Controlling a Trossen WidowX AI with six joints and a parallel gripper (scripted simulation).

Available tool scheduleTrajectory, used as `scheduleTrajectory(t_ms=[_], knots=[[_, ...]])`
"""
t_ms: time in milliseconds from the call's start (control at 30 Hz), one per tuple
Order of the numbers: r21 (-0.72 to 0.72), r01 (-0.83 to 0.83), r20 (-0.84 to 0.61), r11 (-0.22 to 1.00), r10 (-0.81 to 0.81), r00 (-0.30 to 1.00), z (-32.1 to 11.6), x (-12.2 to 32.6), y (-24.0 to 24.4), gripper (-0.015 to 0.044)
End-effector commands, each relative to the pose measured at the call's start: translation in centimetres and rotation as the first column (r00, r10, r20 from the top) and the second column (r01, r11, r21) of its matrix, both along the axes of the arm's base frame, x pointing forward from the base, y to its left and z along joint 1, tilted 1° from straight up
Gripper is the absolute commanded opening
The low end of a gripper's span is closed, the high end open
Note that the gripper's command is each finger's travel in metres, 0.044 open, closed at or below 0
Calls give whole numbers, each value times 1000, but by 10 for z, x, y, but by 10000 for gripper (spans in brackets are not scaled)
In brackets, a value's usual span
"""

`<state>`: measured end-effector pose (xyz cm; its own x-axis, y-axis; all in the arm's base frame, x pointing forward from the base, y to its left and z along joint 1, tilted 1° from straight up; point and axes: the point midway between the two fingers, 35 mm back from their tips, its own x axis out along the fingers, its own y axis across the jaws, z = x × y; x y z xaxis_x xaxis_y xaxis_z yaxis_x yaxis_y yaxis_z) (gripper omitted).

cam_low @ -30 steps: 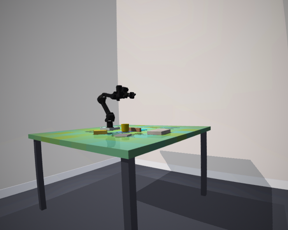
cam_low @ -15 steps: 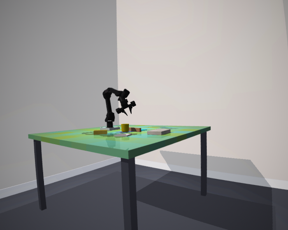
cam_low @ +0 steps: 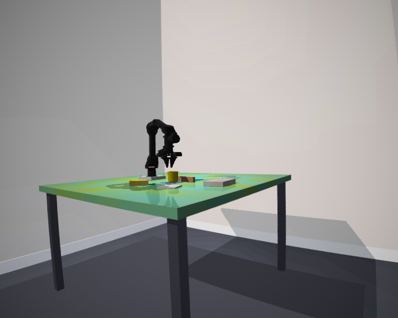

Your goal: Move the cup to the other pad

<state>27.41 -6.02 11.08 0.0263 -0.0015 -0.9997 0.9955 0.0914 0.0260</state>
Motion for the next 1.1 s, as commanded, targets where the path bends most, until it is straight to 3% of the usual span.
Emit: scheduleTrajectory(t_ms=[0,1067], knots=[[6,9,-2,1000,-9,1000,-2,1,0,167],[6,9,-2,1000,-9,1000,-54,2,0,167]])
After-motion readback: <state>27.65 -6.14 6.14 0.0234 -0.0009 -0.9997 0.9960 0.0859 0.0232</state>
